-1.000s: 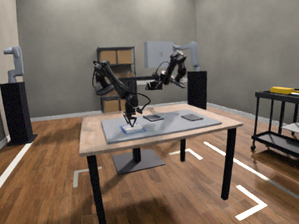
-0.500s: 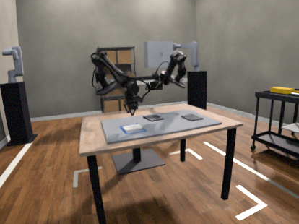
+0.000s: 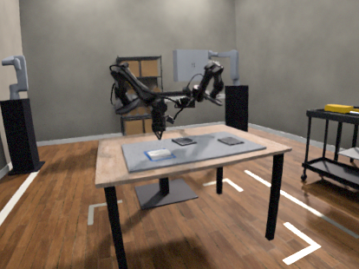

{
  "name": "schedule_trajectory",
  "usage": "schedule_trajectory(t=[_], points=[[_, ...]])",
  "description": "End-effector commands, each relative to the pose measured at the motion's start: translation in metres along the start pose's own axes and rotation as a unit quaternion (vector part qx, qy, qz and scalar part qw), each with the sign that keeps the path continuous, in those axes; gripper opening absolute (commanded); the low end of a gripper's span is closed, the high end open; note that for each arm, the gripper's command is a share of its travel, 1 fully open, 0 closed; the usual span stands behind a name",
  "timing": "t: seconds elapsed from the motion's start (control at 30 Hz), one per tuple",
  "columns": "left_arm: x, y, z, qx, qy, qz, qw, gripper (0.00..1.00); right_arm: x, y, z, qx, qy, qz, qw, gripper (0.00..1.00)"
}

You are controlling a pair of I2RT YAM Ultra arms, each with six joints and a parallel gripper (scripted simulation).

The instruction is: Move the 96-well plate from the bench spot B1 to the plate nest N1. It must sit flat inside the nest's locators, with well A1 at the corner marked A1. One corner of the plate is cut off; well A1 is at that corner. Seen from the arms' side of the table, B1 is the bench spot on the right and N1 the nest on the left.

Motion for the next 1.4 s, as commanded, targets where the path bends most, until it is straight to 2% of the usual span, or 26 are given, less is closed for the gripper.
schedule_trajectory(t=[0.0, 0.17, 0.33, 0.43, 0.73, 0.9, 0.97, 1.03, 1.37], points=[[-0.004, 0.000, -0.006, -0.001, 0.008, 0.001, 1.000, 1.00, 0.001, -0.011, -0.012, 0.122, 0.022, -0.032, 0.992, 1.00], [-0.004, 0.000, -0.006, -0.001, 0.008, 0.001, 1.000, 1.00, 0.004, -0.012, -0.016, 0.223, 0.031, -0.035, 0.974, 1.00], [-0.004, 0.000, -0.006, -0.001, 0.008, 0.001, 1.000, 1.00, 0.007, -0.010, -0.018, 0.321, 0.041, -0.028, 0.946, 1.00], [-0.004, 0.000, -0.006, -0.001, 0.008, 0.001, 1.000, 1.00, 0.007, -0.009, -0.017, 0.340, 0.041, -0.025, 0.939, 1.00], [-0.004, 0.000, -0.006, -0.001, 0.008, 0.001, 1.000, 1.00, 0.014, -0.002, -0.016, 0.513, 0.062, 0.004, 0.856, 1.00], [-0.004, 0.000, -0.006, -0.001, 0.008, 0.001, 1.000, 1.00, 0.016, 0.001, -0.015, 0.594, 0.076, 0.013, 0.801, 1.00], [-0.004, 0.000, -0.006, -0.001, 0.008, 0.001, 1.000, 1.00, 0.016, 0.001, -0.015, 0.594, 0.076, 0.013, 0.801, 1.00], [-0.004, 0.000, -0.006, -0.001, 0.008, 0.001, 1.000, 1.00, 0.017, 0.003, -0.014, 0.627, 0.081, 0.017, 0.775, 1.00], [-0.004, 0.000, -0.006, -0.001, 0.008, 0.001, 1.000, 1.00, 0.024, 0.009, -0.010, 0.779, 0.106, 0.025, 0.617, 1.00]])
Point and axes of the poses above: on each arm, the point where the finger pads meet when closed, its own x axis out along the fingers, its own z axis across the jaws, y = z × x, the point moved 10 cm from there along -x, back along the fingers, and after that the axes turned 6 degrees about -x, right-handed, at the moved point
